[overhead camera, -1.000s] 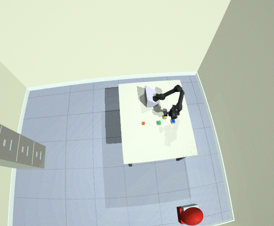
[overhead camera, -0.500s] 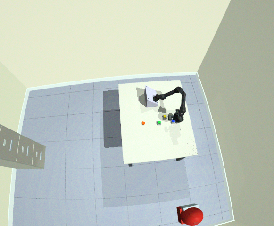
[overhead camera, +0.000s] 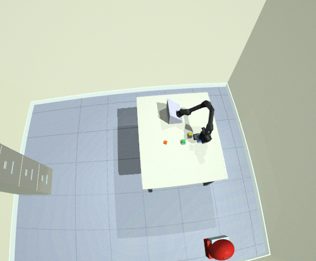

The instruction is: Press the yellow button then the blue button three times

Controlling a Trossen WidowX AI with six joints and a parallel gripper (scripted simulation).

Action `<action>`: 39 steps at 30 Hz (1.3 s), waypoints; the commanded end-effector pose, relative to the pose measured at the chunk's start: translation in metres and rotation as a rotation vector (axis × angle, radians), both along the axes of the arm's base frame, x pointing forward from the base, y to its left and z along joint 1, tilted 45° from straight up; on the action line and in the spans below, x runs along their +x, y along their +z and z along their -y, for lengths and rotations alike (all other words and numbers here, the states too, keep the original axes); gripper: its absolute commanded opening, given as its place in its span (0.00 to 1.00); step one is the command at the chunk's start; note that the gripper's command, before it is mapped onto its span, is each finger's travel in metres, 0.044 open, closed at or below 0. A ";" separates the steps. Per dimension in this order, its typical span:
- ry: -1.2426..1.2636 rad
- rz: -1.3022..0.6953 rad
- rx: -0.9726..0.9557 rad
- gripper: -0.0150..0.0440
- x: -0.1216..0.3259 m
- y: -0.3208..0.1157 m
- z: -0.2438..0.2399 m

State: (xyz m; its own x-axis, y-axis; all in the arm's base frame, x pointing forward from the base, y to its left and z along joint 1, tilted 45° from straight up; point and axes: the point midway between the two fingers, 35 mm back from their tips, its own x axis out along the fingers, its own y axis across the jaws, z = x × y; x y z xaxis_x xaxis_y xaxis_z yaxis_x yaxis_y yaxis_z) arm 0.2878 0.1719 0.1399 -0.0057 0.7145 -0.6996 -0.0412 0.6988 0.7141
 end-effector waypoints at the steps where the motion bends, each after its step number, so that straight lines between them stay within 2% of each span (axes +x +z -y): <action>1: -0.003 -0.006 -0.004 0.29 -0.001 -0.007 -0.004; 29: -0.003 -0.006 -0.002 0.29 -0.001 -0.017 -0.015; 33: -0.002 -0.005 -0.004 0.29 -0.001 0.005 0.008; 39: -0.003 -0.006 -0.004 0.29 -0.001 0.007 0.010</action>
